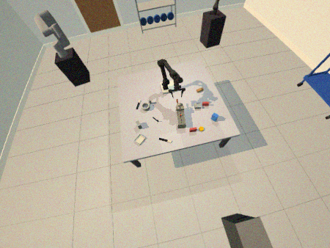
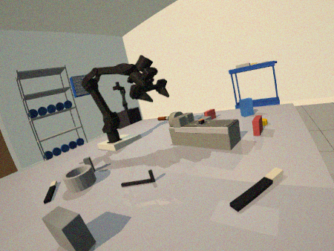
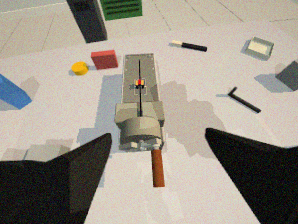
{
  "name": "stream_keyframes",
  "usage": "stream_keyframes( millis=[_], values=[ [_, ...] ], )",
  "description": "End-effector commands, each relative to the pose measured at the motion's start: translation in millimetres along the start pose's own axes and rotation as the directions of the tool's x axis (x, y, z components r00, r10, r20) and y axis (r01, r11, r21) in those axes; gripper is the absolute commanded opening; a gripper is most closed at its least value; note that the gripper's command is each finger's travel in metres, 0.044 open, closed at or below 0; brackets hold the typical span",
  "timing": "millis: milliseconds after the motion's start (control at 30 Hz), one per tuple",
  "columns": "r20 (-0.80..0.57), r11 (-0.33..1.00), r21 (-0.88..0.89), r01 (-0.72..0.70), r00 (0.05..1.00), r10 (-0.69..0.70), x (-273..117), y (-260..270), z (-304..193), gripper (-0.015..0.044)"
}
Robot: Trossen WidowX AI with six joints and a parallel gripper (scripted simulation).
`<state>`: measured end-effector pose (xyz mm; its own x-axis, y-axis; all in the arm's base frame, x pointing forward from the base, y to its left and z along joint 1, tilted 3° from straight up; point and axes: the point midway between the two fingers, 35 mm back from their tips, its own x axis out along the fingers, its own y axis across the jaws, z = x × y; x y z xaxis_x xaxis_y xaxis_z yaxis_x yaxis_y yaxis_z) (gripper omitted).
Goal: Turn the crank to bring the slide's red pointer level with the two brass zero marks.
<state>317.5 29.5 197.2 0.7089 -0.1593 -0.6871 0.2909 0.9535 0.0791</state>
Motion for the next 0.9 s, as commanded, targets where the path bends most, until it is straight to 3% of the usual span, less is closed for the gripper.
stream_keyframes(
  millis=[0,867],
  values=[
    [-0.010,1.000,-0.005,-0.004,1.000,0.004,-3.8,-0.2,3.8,0.0440],
    [-0.164,0.933,-0.262,-0.246,0.964,0.209,79.6,-6.2,93.6,0.0440]
  ],
)
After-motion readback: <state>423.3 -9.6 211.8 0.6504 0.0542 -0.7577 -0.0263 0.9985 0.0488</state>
